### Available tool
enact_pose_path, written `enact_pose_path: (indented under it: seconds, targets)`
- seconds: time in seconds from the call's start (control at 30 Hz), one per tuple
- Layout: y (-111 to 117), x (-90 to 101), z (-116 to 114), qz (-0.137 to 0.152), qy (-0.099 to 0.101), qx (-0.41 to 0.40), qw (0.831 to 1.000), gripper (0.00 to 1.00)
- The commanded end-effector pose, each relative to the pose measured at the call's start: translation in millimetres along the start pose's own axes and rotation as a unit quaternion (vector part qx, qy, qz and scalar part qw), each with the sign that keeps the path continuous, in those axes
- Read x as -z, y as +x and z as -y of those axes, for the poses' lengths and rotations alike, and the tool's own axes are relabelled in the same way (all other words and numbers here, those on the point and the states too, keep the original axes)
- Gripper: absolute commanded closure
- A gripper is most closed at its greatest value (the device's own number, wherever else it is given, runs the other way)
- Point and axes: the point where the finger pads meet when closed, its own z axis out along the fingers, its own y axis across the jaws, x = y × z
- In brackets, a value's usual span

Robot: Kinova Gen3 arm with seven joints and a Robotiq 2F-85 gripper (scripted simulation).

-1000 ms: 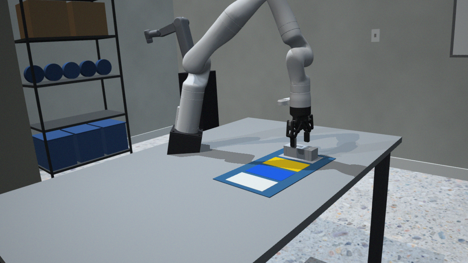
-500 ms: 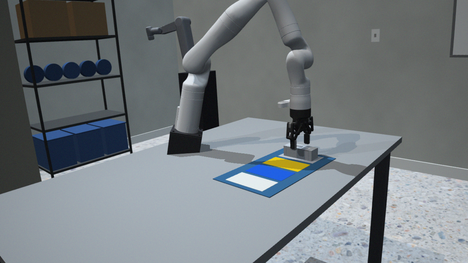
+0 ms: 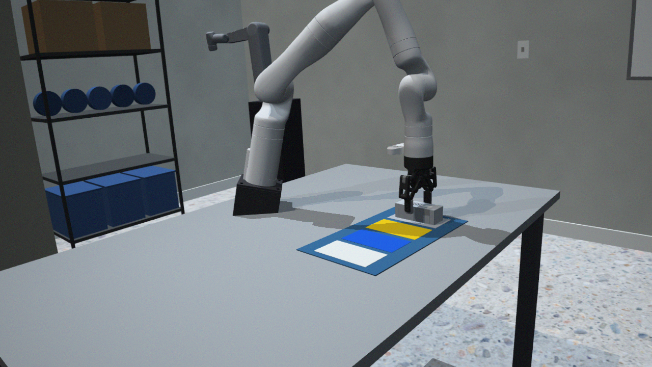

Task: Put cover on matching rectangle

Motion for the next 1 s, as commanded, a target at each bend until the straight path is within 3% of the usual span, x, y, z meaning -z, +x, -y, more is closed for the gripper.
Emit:
enact_pose_path:
  seconds: [0.0, 0.97]
  targets:
    - [-0.6, -1.0, -0.2, 0.001, 0.000, 0.000, 1.000, 0.00]
    - [-0.8, -9.1, -0.2, 0.001, 0.000, 0.000, 1.000, 0.00]
